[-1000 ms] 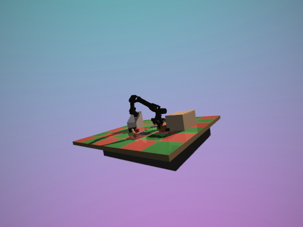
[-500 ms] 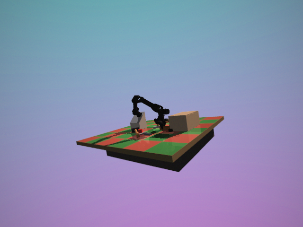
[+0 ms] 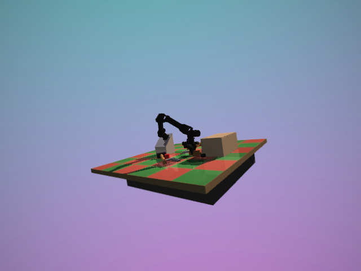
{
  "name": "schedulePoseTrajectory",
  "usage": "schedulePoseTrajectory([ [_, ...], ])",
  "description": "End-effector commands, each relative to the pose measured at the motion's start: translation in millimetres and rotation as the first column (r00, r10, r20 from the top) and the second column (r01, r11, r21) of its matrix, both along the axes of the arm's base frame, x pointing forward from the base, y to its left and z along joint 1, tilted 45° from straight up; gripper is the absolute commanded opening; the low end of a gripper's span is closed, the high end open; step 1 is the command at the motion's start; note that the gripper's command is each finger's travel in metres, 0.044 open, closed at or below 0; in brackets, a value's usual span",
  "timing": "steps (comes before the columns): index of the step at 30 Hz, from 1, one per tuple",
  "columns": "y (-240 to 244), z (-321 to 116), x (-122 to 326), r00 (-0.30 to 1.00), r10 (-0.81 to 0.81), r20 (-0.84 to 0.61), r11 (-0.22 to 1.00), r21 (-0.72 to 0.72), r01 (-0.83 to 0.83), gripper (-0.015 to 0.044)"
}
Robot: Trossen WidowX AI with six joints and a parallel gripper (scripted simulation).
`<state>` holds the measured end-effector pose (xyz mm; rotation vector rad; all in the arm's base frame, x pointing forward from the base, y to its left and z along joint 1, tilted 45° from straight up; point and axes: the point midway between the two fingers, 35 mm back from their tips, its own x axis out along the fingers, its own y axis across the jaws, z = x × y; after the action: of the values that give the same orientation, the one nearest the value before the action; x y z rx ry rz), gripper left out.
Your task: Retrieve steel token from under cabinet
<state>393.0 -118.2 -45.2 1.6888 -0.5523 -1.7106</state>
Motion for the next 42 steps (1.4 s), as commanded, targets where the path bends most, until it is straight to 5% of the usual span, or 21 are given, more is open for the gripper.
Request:
schedulePoseTrajectory([
  [1,-1.1,-1.3,-7.4,1.000,0.002,-0.010,1.000,0.001,-0.002,0.0000],
  [42,-9.9,4.4,-46.2,1.000,0.002,-0.013,1.000,0.001,-0.002,0.0000],
])
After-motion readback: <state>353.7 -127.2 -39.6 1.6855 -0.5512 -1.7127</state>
